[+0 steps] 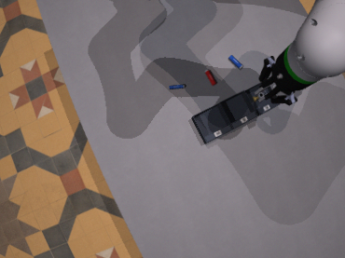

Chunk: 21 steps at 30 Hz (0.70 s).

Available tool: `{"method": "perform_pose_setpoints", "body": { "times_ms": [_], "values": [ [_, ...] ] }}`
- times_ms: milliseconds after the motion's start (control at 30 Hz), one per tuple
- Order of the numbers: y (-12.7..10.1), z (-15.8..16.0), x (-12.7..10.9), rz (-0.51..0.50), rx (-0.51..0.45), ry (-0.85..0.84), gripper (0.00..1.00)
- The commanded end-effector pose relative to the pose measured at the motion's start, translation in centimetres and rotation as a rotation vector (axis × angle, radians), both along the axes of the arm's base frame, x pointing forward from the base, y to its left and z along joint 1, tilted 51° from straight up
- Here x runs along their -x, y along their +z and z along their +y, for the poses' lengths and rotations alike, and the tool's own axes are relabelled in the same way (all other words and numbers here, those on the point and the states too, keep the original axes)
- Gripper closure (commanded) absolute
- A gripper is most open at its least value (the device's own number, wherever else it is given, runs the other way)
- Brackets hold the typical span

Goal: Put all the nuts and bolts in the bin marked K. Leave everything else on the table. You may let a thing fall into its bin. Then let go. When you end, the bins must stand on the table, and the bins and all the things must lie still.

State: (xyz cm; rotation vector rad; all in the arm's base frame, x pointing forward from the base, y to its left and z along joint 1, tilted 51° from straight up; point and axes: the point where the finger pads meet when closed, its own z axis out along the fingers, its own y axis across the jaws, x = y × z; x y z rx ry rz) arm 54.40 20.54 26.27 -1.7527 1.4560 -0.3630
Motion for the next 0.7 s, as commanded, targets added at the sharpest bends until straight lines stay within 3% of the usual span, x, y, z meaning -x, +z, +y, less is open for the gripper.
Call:
{"method": "perform_pose_setpoints", "body": {
  "times_ms": [0,667],
  "values": [
    [0.02,0.0,0.0,0.0,0.0,0.0,0.81],
    [0.19,-0.11,0.17,0.0,0.0,0.0,0.81]
  ]
}}
